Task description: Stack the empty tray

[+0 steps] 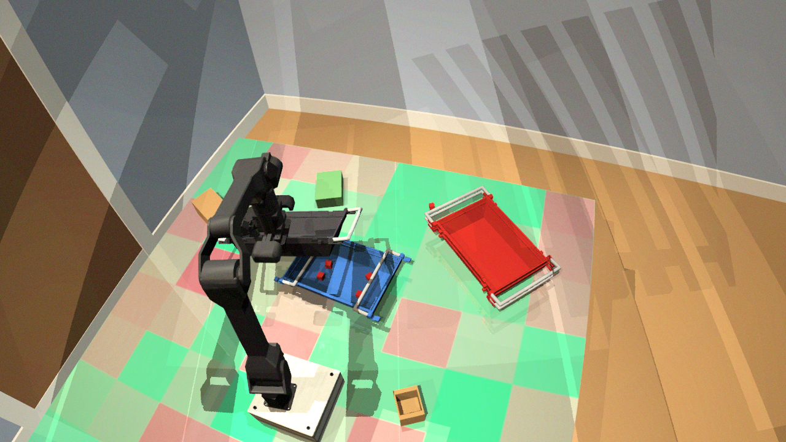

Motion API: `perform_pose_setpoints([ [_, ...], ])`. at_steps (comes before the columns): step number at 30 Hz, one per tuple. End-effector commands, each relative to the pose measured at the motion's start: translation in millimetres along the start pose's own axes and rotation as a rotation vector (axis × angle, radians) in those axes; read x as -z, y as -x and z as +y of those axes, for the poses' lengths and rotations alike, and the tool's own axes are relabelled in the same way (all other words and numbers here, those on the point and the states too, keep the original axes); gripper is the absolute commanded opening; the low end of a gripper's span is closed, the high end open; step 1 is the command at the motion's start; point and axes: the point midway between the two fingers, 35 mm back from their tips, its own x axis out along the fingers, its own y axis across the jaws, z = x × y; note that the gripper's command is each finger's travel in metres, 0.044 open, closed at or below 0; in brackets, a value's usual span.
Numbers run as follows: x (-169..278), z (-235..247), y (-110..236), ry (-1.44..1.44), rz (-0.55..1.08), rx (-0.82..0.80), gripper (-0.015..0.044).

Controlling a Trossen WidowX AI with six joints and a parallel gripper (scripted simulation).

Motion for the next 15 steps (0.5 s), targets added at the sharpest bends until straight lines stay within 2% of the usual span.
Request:
perform_pose_setpoints([
  [1,14.6,-1.9,4.6,-0.059,-0.005,0.021,0.0],
  [15,66.9,2.1,5.6,-0.241,-0.004,0.025,0.0],
])
